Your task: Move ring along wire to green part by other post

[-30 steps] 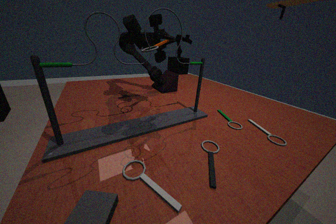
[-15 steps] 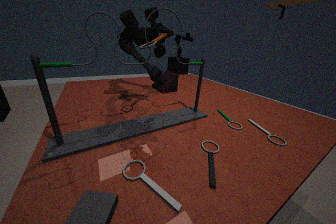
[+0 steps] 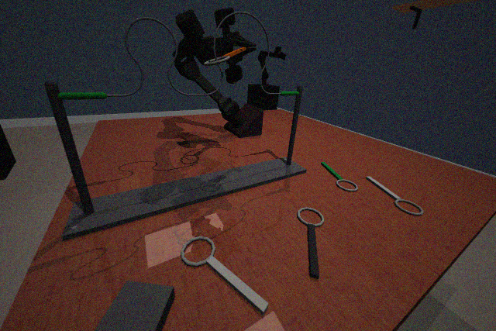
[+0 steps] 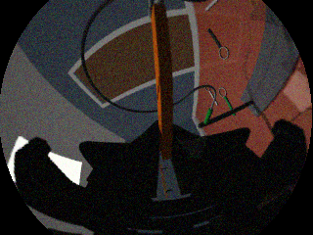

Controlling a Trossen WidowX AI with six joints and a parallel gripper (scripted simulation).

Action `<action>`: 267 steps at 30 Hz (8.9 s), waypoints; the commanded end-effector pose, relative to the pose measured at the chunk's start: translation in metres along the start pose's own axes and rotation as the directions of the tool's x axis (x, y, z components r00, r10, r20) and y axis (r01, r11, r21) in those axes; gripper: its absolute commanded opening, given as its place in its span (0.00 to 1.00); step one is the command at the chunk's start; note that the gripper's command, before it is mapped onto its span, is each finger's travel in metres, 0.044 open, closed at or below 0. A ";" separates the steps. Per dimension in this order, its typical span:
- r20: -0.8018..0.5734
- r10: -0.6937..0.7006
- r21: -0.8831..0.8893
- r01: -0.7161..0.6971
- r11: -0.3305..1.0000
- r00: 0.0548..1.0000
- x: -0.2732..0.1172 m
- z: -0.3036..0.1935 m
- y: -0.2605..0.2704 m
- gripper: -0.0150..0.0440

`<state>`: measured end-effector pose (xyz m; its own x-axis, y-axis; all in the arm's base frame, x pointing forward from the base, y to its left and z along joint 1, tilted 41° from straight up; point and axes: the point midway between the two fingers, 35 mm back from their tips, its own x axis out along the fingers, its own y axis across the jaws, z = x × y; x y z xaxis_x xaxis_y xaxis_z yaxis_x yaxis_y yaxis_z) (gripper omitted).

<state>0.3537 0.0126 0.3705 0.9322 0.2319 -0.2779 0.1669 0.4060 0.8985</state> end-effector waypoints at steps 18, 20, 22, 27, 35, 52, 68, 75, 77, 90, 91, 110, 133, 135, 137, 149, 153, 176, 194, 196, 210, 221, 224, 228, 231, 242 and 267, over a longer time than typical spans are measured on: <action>0.038 -0.102 -0.203 0.108 0.973 0.994 0.000 0.001 -0.005 0.00; 0.043 -0.114 -0.223 0.120 0.967 0.993 0.000 0.001 -0.006 0.00; 0.048 -0.125 -0.244 0.133 0.961 0.991 0.000 0.002 -0.007 0.00; 0.063 -0.152 -0.294 0.164 0.942 0.986 0.000 0.002 -0.010 0.00; 0.090 -0.195 -0.375 0.215 0.902 0.977 0.000 0.004 -0.014 0.00; 0.163 -0.278 -0.536 0.322 0.781 0.947 -0.001 0.008 -0.022 0.00; 0.244 -0.338 -0.659 0.411 0.630 0.909 -0.003 0.013 -0.029 0.00; 0.282 -0.358 -0.703 0.445 0.554 0.890 -0.004 0.016 -0.032 0.00; 0.293 -0.363 -0.714 0.455 0.532 0.885 -0.004 0.017 -0.033 0.00; 0.368 -0.386 -0.774 0.509 0.378 0.846 -0.007 0.022 -0.036 0.00; 0.374 -0.387 -0.777 0.512 0.365 0.843 -0.007 0.023 -0.037 0.00; 0.485 -0.392 -0.816 0.566 0.120 0.782 -0.011 0.032 -0.040 0.00; 0.613 -0.354 -0.786 0.590 -0.185 0.706 -0.017 0.043 -0.041 0.00; 0.624 -0.349 -0.780 0.590 -0.211 0.700 -0.018 0.044 -0.041 0.00; 0.634 -0.343 -0.773 0.589 -0.237 0.693 -0.019 0.045 -0.040 0.00; 0.692 -0.302 -0.718 0.578 -0.388 0.656 -0.022 0.050 -0.039 0.00; 0.709 -0.286 -0.695 0.572 -0.436 0.644 -0.023 0.052 -0.038 0.00; 0.793 -0.173 -0.524 0.509 -0.683 0.584 -0.029 0.061 -0.032 0.00; 0.834 -0.067 -0.350 0.432 -0.831 0.548 -0.033 0.067 -0.024 0.00; 0.837 -0.054 -0.329 0.422 -0.845 0.544 -0.034 0.067 -0.023 0.00; 0.850 0.036 -0.175 0.347 -0.921 0.526 -0.036 0.070 -0.016 0.00; 0.849 0.109 -0.048 0.281 -0.958 0.517 -0.038 0.072 -0.011 0.00; 0.848 0.128 -0.013 0.262 -0.965 0.515 -0.038 0.072 -0.009 0.00; 0.844 0.155 0.034 0.237 -0.971 0.513 -0.039 0.072 -0.007 0.00; 0.841 0.174 0.069 0.218 -0.974 0.513 -0.039 0.073 -0.005 0.00; 0.822 0.245 0.197 0.146 -0.969 0.514 -0.040 0.073 0.001 0.00; 0.749 0.391 0.474 -0.020 -0.880 0.534 -0.040 0.069 0.015 0.00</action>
<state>0.3407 -0.0542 0.4173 0.8003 -0.4009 0.4459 -0.0130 -0.7551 -0.6555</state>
